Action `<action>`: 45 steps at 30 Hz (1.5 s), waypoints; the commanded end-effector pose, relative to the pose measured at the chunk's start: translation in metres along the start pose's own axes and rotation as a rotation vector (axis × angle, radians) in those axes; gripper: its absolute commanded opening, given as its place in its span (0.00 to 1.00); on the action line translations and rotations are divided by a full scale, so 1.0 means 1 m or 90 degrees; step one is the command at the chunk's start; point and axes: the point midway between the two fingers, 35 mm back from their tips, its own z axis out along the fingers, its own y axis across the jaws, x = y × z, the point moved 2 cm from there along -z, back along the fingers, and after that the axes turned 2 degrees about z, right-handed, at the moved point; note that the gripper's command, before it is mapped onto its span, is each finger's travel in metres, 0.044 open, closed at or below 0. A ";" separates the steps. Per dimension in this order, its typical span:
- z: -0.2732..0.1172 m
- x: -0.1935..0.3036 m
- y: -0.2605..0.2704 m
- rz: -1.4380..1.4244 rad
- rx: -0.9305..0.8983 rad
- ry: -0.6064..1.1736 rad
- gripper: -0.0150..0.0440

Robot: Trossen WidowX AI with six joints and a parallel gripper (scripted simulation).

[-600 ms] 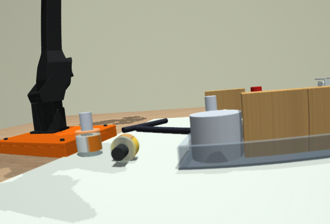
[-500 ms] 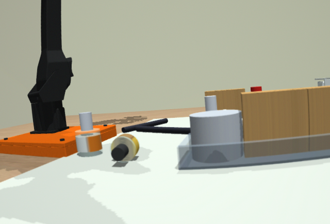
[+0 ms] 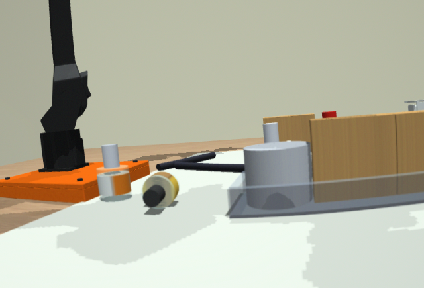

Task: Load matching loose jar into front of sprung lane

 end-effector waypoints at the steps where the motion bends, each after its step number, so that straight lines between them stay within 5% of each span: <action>1: 0.007 -0.046 -0.006 -0.213 0.049 -0.052 1.00; 12: -0.010 -0.214 -0.030 -0.807 0.361 -0.179 1.00; 22: -0.097 -0.356 -0.021 -1.124 0.813 -0.154 1.00; 29: -0.190 -0.420 -0.010 -1.154 1.157 0.002 1.00; 35: -0.282 -0.443 -0.006 -1.039 1.386 0.244 1.00; 40: -0.350 -0.439 -0.010 -0.886 1.458 0.462 1.00; 45: -0.354 -0.437 -0.011 -0.879 1.459 0.470 1.00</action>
